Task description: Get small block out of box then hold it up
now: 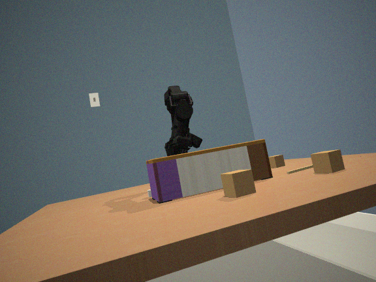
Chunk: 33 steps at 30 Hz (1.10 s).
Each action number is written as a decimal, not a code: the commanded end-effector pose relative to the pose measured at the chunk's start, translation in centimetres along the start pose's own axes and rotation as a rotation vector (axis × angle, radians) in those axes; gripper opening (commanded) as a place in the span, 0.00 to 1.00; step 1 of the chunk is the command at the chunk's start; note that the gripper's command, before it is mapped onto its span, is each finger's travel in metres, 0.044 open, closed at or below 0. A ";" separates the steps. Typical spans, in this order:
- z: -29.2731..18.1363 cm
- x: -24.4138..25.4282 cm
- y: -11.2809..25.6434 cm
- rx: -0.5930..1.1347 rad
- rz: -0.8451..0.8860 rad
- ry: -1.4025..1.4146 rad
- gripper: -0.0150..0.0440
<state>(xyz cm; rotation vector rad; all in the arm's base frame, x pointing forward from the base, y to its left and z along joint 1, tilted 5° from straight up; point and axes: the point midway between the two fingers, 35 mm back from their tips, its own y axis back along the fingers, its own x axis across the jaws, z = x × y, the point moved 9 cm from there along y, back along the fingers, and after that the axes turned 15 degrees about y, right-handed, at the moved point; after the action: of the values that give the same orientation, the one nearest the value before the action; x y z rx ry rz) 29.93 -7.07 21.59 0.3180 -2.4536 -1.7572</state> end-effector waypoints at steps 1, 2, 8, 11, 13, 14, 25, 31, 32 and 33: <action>-1.0 0.2 -0.5 -0.002 0.004 0.001 0.93; -1.3 0.3 -0.6 -0.002 0.004 0.001 0.93; -2.5 0.6 -1.1 -0.001 0.004 0.001 0.93; -2.6 0.6 -0.9 0.000 0.004 0.001 0.93; -2.9 0.6 0.1 0.001 0.004 0.000 0.93; -3.1 0.6 0.8 0.002 0.003 -0.001 0.93; -4.2 1.0 4.7 0.009 -0.003 -0.009 0.93; -5.5 2.7 4.5 -0.016 -0.035 -0.523 0.74; -5.7 2.9 4.4 -0.030 -0.041 -0.634 0.74; -5.8 3.1 4.4 -0.045 -0.046 -0.746 0.74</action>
<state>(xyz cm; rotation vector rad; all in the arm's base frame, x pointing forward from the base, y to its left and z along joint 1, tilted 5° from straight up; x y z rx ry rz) 28.53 -10.98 27.29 0.0256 -2.6845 -1.9686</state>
